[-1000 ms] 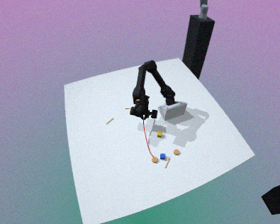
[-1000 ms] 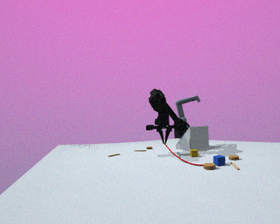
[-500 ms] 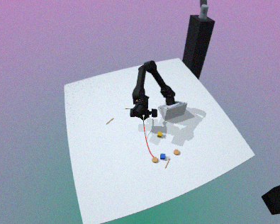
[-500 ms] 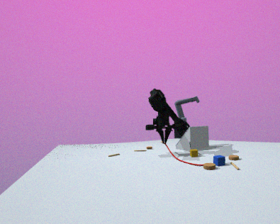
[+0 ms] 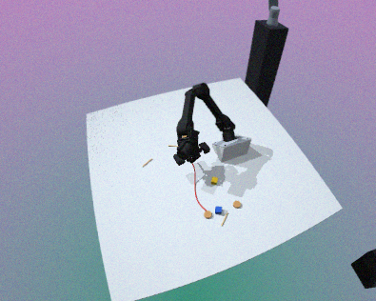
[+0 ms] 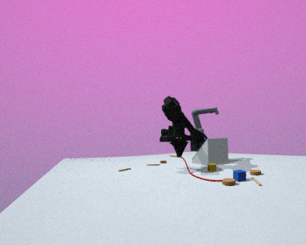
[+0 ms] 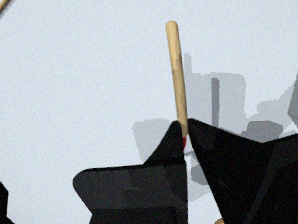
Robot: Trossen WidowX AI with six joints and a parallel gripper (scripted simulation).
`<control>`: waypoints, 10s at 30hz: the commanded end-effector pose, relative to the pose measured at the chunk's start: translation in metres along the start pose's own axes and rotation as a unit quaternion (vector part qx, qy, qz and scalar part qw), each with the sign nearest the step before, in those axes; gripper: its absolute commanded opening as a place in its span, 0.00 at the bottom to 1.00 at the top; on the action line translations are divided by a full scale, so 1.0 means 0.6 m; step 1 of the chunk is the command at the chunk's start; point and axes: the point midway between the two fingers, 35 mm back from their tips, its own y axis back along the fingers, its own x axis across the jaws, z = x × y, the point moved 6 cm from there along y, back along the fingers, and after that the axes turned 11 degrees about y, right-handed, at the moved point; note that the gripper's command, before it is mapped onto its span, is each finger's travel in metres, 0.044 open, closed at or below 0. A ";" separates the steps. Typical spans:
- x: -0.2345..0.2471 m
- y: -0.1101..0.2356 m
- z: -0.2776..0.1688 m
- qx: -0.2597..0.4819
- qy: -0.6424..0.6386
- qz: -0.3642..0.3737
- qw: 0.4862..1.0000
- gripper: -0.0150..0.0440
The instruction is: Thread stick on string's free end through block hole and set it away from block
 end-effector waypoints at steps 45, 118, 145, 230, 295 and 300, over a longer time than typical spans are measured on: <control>0.061 0.004 -0.044 0.000 0.753 0.001 0.658 0.25; 0.132 -0.001 -0.107 -0.003 0.917 -0.003 -0.398 0.25; 0.168 0.000 -0.061 -0.004 0.919 -0.003 -0.395 0.25; 0.124 -0.071 0.000 -0.002 0.917 -0.007 -0.398 0.25; 0.045 -0.074 -0.105 -0.004 0.917 -0.006 -0.399 0.25; 0.038 -0.075 -0.113 -0.004 0.917 -0.006 -0.399 0.25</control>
